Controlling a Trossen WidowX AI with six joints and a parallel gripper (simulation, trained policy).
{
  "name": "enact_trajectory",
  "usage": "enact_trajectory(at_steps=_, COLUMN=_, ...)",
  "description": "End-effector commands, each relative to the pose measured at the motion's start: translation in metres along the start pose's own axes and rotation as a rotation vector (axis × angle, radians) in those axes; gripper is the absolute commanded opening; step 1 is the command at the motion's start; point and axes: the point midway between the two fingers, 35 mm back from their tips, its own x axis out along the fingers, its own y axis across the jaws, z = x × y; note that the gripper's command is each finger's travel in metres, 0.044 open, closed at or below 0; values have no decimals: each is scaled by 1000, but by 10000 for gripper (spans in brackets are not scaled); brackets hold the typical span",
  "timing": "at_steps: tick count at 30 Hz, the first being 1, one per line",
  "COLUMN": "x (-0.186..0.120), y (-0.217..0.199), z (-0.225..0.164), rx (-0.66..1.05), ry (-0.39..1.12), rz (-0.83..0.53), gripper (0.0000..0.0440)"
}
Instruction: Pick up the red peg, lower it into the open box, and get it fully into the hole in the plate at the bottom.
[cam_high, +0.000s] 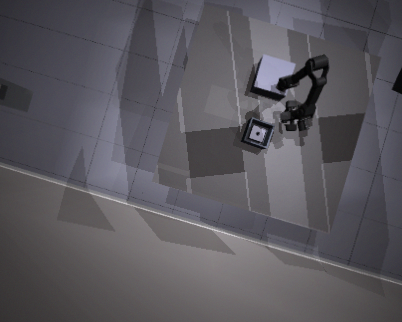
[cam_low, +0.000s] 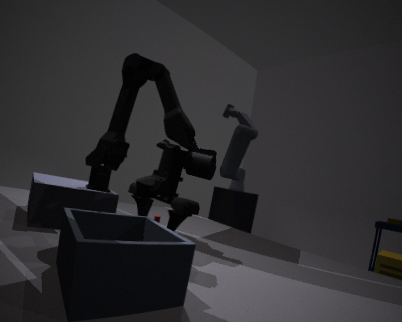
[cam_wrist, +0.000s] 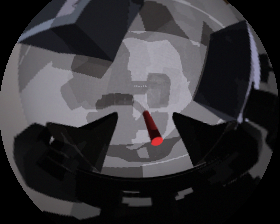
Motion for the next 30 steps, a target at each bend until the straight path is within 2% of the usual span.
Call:
enact_trajectory(at_steps=1, x=7, y=-4, z=-4, rx=-1, ry=11, rz=-7, gripper=380)
enact_trajectory(at_steps=16, x=13, y=-4, z=-10, rx=-42, ry=93, rz=-64, gripper=9)
enact_trajectory(at_steps=30, x=-22, y=13, z=6, rx=-154, ry=-4, rz=11, gripper=0)
